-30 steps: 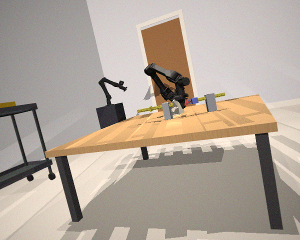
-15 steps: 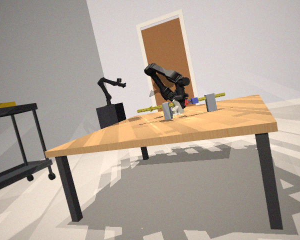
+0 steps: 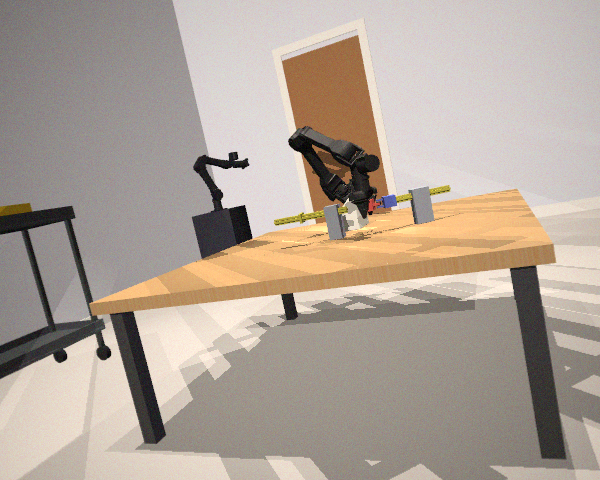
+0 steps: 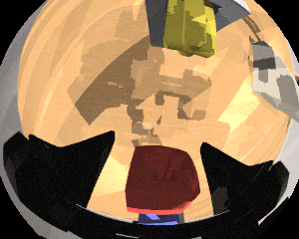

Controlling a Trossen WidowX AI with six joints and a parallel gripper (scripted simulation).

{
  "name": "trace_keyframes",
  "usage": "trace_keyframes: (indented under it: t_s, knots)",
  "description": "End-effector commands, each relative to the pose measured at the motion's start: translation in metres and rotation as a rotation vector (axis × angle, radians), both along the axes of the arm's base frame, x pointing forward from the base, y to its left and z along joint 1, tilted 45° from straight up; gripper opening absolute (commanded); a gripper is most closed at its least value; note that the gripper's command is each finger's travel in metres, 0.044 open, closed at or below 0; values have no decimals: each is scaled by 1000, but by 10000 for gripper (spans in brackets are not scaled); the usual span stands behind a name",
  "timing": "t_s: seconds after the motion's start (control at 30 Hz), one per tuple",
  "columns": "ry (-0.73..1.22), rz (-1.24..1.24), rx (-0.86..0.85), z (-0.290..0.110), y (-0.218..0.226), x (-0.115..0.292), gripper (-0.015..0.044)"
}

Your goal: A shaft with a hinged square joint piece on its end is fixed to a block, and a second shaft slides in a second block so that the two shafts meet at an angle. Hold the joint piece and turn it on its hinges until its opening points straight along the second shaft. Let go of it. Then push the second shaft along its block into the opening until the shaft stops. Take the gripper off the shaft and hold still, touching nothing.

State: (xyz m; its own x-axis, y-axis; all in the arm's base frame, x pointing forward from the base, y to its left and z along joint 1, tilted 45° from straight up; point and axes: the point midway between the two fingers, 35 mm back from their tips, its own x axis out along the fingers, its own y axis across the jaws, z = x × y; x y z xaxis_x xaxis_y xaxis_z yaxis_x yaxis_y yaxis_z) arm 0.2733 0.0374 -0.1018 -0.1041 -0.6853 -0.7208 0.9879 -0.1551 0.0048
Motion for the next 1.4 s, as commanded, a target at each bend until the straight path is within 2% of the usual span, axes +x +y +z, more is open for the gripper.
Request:
trace_keyframes:
  t_s: [0.0, 0.2, 0.4, 0.63, 1.37]
  knots:
    - [1, 1, 0, 0, 0, 0, 440]
    - [6, 0, -19, 2, 2, 0, 440]
    - [29, 3, -172, 18, 23, 3, 440]
    - [44, 21, -171, 20, 23, 3, 440]
    - [554, 532, -2, 65, 70, 16, 440]
